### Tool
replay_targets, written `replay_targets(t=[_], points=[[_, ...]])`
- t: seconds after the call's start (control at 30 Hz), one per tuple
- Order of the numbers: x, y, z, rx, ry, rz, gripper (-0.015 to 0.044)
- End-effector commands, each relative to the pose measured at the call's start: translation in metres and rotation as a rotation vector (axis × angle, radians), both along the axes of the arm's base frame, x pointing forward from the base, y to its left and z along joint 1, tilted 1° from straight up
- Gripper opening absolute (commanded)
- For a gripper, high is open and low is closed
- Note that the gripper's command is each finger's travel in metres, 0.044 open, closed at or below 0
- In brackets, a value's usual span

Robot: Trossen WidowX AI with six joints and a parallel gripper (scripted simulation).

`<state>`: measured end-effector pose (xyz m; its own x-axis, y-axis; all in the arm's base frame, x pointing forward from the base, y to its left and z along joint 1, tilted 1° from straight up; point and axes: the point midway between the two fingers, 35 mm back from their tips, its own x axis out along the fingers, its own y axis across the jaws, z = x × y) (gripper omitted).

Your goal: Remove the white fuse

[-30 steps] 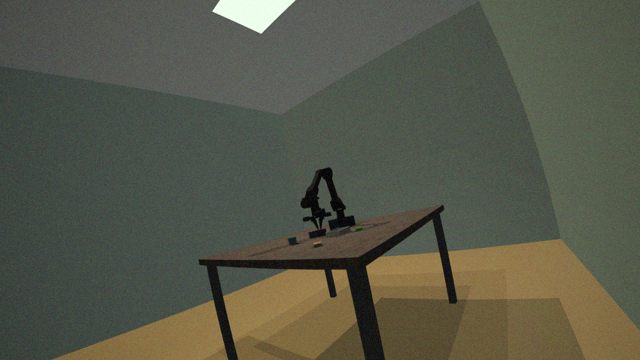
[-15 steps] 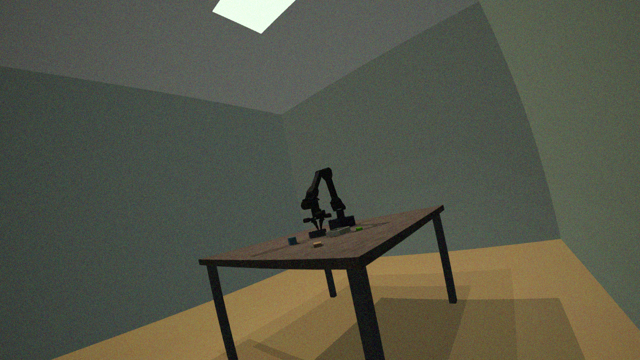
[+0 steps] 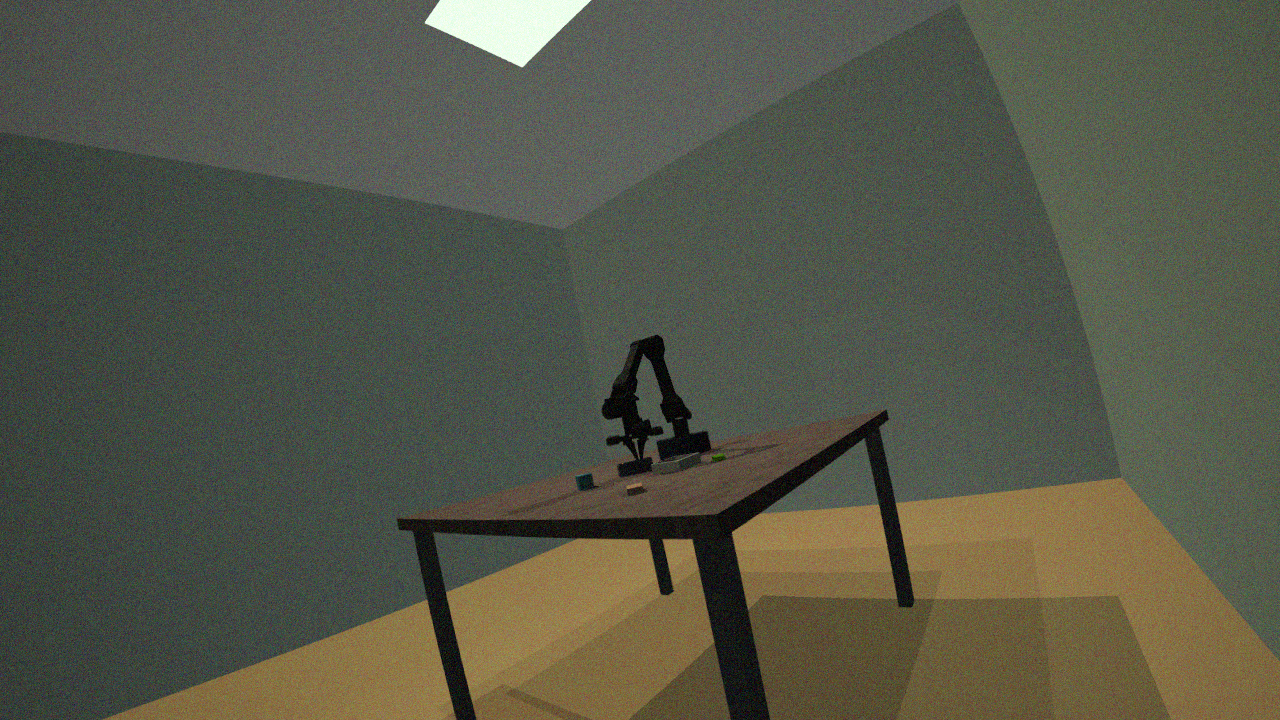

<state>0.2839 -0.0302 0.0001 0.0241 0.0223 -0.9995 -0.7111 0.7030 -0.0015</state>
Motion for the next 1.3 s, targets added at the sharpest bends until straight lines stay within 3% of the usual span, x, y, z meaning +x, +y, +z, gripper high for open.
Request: replay_targets(t=[0.0, 1.27], points=[[0.000, 0.000, 0.002, 0.000, 0.000, 0.000, 0.0000], [0.000, -0.001, 0.020, -0.002, 0.001, -0.002, 0.0000]])
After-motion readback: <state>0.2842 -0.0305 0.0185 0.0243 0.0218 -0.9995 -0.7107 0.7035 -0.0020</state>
